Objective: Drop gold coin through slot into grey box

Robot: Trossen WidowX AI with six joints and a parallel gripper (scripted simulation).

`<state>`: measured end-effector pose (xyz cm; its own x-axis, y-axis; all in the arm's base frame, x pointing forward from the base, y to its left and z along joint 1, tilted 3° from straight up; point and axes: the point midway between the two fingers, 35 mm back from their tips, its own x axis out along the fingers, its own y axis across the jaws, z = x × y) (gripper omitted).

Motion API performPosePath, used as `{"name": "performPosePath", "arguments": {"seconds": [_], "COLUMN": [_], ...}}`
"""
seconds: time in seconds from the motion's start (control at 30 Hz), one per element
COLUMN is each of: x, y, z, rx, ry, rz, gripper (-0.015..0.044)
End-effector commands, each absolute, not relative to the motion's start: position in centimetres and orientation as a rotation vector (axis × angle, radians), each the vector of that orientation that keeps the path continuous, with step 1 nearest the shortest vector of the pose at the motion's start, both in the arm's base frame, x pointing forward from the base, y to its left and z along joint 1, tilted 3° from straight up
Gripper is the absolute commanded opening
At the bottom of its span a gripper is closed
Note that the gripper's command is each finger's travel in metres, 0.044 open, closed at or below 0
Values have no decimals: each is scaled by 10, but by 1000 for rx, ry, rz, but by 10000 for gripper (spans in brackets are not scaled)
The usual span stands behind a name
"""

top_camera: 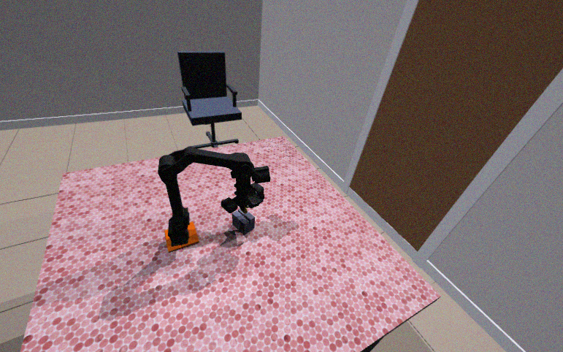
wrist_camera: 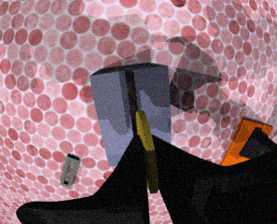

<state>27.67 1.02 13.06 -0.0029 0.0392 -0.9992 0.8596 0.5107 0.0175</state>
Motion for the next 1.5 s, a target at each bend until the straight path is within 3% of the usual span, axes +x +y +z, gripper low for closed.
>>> {"name": "performPosePath", "arguments": {"seconds": [0.0, 1.47], "x": [277, 276], "y": [11, 11], "z": [132, 119], "rx": [834, 834], "ry": [1441, 1440], "rz": [-785, -782], "gripper": [0, 0]}}
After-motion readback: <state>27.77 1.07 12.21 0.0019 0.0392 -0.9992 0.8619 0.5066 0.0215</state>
